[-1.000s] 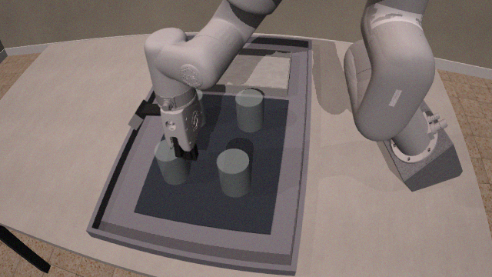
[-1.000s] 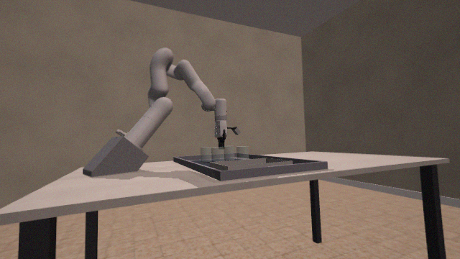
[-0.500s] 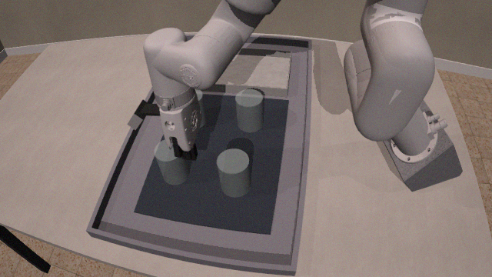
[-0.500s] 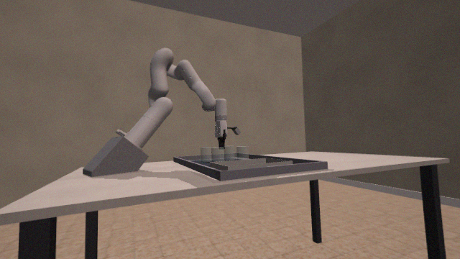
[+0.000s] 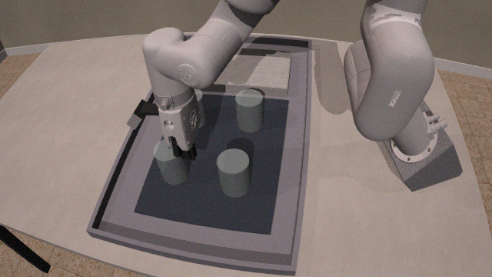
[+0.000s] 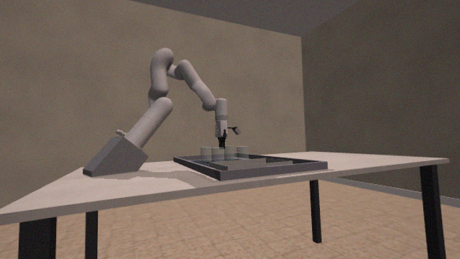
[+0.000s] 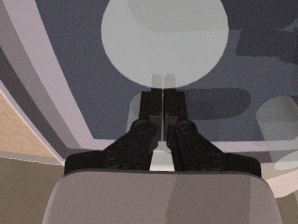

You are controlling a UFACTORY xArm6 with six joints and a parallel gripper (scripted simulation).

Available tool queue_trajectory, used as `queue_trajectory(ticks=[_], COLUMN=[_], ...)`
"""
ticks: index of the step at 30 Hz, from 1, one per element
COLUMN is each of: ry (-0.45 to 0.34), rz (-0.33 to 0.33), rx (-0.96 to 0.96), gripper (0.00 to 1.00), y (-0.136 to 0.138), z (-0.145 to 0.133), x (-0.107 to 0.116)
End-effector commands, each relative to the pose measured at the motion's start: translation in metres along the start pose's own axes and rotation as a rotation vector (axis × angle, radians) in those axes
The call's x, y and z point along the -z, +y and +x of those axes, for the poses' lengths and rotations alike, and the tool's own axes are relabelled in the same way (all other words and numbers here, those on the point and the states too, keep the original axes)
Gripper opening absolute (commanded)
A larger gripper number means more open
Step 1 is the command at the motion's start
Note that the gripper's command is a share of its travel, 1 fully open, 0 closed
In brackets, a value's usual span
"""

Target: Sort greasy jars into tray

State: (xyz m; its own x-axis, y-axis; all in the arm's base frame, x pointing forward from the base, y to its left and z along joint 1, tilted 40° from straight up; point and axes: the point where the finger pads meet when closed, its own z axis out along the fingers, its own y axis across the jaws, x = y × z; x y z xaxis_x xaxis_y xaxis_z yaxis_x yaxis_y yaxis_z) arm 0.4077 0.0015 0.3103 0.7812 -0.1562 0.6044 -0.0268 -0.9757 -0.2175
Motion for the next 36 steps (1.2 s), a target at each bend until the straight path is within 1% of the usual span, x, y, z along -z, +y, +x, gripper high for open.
queue_trajectory(ticks=[1, 36], ry=[0.004, 0.004], rz=[0.0, 0.0], rx=[0.001, 0.001], gripper=[0.0, 0.0], y=[-0.0003, -0.0003], z=[0.0019, 0.006], x=[0.0014, 0.0047])
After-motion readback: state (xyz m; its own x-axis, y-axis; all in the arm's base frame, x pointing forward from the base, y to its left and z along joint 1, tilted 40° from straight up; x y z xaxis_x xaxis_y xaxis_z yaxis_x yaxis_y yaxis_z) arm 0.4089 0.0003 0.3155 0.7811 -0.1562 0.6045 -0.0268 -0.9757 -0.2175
